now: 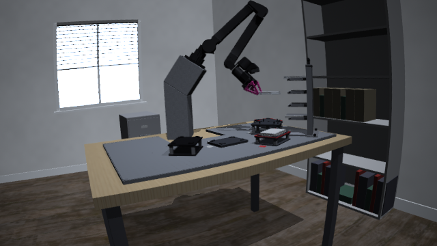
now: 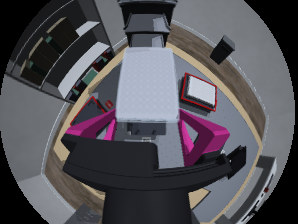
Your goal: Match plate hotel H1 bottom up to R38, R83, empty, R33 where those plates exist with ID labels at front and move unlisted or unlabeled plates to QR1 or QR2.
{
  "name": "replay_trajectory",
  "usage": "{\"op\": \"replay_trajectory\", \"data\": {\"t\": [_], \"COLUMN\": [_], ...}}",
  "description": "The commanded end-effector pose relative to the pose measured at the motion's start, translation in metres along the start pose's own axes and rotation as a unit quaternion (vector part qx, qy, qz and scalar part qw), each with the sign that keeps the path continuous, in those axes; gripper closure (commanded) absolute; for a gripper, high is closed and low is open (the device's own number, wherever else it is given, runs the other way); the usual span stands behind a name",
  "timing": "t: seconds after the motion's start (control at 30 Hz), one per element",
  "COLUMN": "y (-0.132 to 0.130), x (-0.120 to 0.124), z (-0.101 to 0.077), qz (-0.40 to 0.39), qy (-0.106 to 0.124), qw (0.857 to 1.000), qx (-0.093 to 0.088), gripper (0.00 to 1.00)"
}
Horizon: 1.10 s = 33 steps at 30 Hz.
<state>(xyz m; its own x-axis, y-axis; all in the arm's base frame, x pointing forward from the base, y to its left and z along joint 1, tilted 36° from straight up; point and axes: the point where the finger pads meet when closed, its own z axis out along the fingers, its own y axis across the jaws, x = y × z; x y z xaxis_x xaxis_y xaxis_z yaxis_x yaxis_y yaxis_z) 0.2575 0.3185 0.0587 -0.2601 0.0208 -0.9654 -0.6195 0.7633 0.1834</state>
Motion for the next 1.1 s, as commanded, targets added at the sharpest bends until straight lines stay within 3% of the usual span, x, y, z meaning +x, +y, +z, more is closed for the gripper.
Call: {"op": "replay_trajectory", "data": {"t": [0.0,0.37,0.4,0.5,0.83,0.93,0.97,1.07], "y": [0.005,0.004,-0.001,0.004,0.003,0.003,-0.002,0.003], "x": [0.0,0.009,0.017,0.012,0.02,0.021,0.027,0.023], "z": [0.002,0.01,0.001,0.013,0.02,0.019,0.011,0.023], "qz": [0.01,0.01,0.006,0.01,0.01,0.01,0.006,0.01], "qy": [-0.009,-0.009,0.003,-0.009,-0.009,-0.008,0.003,-0.009], "qw": [1.0,1.0,1.0,1.0,1.0,1.0,1.0,1.0], "qx": [-0.008,-0.007,-0.003,-0.006,-0.005,-0.005,-0.002,-0.005], "gripper": [0.14,0.14,0.14,0.14,0.14,0.14,0.14,0.14]}}
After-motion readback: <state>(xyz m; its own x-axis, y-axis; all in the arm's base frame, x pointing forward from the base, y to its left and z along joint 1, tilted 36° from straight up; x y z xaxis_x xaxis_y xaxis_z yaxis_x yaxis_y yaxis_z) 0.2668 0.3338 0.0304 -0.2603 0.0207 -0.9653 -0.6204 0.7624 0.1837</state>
